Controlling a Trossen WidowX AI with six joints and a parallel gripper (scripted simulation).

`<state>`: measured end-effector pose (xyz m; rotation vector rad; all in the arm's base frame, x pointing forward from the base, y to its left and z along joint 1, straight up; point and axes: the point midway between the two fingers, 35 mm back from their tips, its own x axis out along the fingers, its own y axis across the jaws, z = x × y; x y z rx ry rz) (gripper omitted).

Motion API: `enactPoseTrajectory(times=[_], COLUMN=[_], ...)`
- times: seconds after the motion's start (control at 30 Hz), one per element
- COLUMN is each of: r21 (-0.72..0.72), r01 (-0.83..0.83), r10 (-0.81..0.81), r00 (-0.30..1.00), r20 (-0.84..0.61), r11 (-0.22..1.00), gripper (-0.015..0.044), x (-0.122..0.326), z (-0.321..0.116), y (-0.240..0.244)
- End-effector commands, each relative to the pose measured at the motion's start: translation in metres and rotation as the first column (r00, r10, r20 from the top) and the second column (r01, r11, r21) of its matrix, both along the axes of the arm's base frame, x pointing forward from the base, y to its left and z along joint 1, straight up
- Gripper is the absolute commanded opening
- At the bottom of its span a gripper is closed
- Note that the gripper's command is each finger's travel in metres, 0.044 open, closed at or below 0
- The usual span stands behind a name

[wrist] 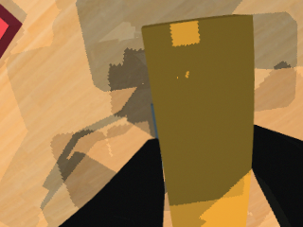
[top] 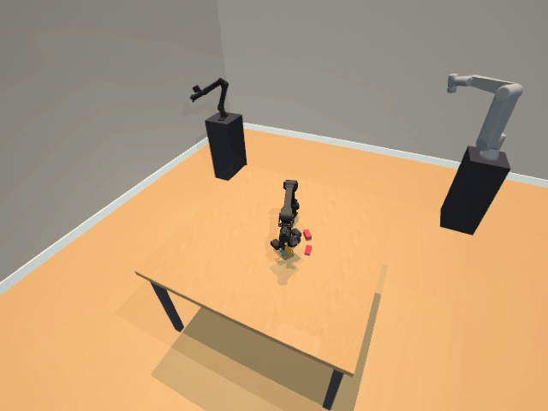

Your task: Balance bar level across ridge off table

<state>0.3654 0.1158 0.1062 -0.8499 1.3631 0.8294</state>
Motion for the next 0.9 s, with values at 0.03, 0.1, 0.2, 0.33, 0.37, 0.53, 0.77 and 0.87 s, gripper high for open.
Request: enactPoseTrajectory(times=[0.03, 0.1, 0.2, 0.33, 0.37, 0.53, 0.77, 0.87], r21=[0.0, 0.0, 0.0, 0.0, 0.0, 0.0, 0.0, 0.0], r01=[0.0, 0.0, 0.0, 0.0, 0.0, 0.0, 0.0, 0.0], r10=[0.0, 0.0, 0.0, 0.0, 0.0, 0.0, 0.0, 0.0], r00=[1.0, 1.0, 1.0, 1.0, 1.0, 1.0, 1.0, 1.0], r20=[0.0, 0.0, 0.0, 0.0, 0.0, 0.0, 0.0, 0.0], r11=[1.0, 1.0, 1.0, 1.0, 1.0, 1.0, 1.0, 1.0], gripper=[0.0172, 0.0172, 0.0173, 0.0173, 0.0185, 0.0185, 0.0211, 0.029], x=[0.0, 0.0, 0.0, 0.0, 0.0, 0.0, 0.0, 0.0], z=[-0.0001, -0.0001, -0.0001, -0.0001, -0.0001, -0.0001, -0.0001, -0.0001], y=[0.0, 0.0, 0.0, 0.0, 0.0, 0.0, 0.0, 0.0])
